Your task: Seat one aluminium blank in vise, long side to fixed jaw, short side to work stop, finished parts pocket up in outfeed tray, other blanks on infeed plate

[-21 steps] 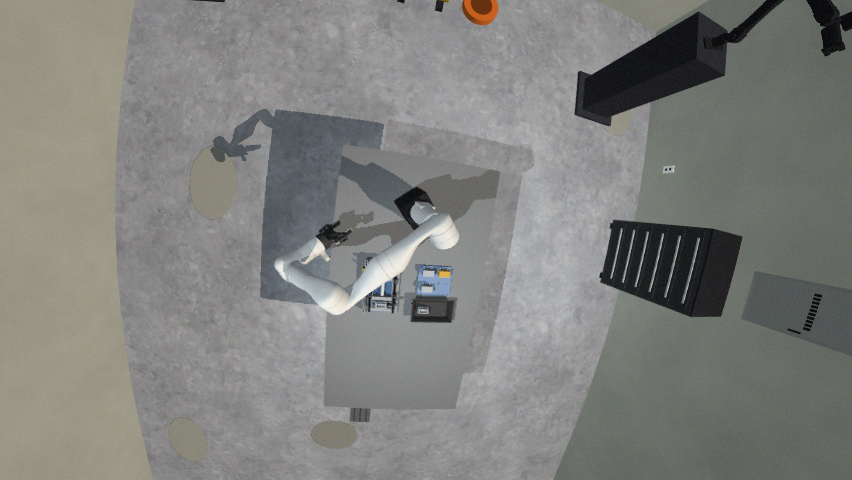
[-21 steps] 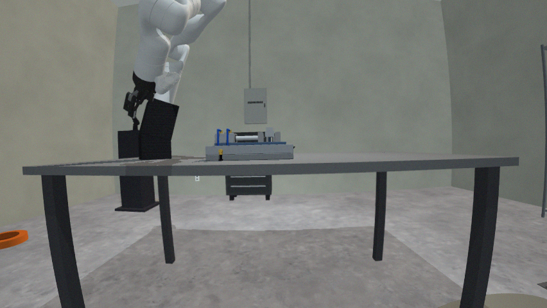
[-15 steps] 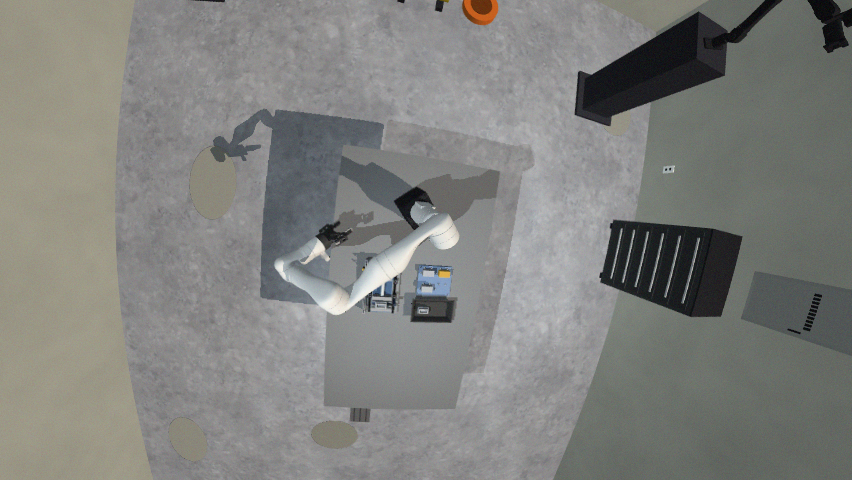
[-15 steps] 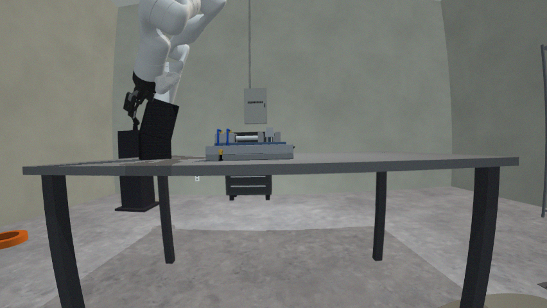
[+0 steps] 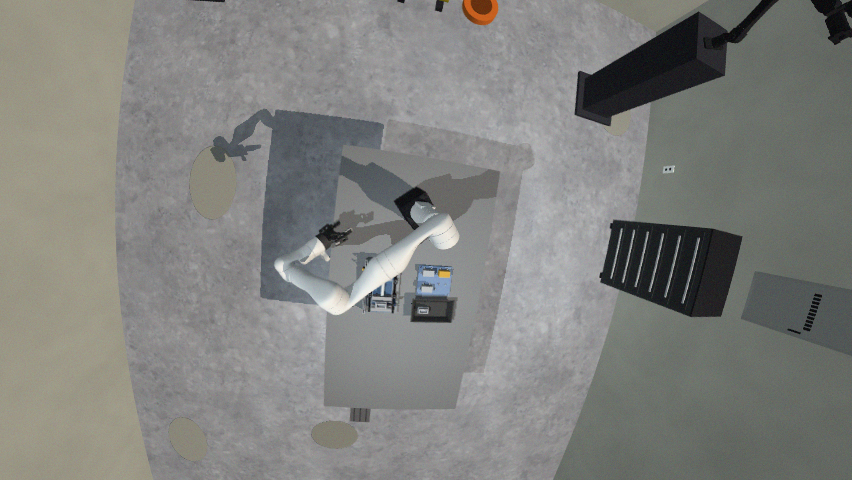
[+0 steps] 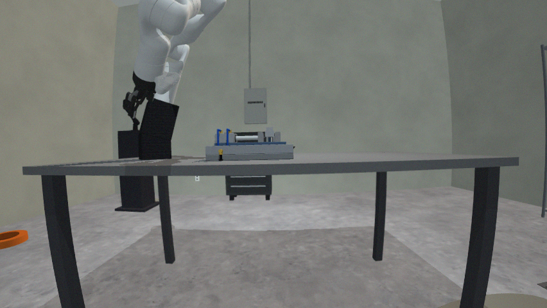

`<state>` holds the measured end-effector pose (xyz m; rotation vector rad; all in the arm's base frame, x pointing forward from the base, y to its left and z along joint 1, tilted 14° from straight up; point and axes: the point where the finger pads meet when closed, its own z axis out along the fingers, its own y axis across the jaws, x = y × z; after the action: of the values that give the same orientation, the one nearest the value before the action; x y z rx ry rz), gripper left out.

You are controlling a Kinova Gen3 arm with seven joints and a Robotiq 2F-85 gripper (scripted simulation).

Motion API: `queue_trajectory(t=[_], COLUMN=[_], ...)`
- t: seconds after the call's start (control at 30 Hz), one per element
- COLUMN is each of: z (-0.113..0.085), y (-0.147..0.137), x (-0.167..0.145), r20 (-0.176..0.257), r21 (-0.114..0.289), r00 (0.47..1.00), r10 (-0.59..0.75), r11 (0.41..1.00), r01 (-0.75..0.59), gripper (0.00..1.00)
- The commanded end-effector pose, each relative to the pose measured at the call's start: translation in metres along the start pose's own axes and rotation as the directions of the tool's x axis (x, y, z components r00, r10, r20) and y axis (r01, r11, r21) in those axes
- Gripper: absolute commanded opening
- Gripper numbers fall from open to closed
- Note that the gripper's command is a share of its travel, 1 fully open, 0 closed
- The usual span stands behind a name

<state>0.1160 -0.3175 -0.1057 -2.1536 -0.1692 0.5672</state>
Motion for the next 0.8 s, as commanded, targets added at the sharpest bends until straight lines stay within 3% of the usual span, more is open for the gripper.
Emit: queue_trajectory(t=[0.0, 0.4, 0.77], z=[-0.001, 0.001, 0.008], y=[0.0, -0.004, -0.019], x=[0.0, 0.003, 0.013], r20=[-0.001, -0.008, -0.035], r21=[-0.002, -0.01, -0.042], r00=[1.0, 1.0, 0.999], r10=[0.0, 0.0, 0.0], r11=[1.0, 1.0, 0.999], r01=[0.0, 0.0, -0.001], gripper=[1.0, 1.0, 1.0])
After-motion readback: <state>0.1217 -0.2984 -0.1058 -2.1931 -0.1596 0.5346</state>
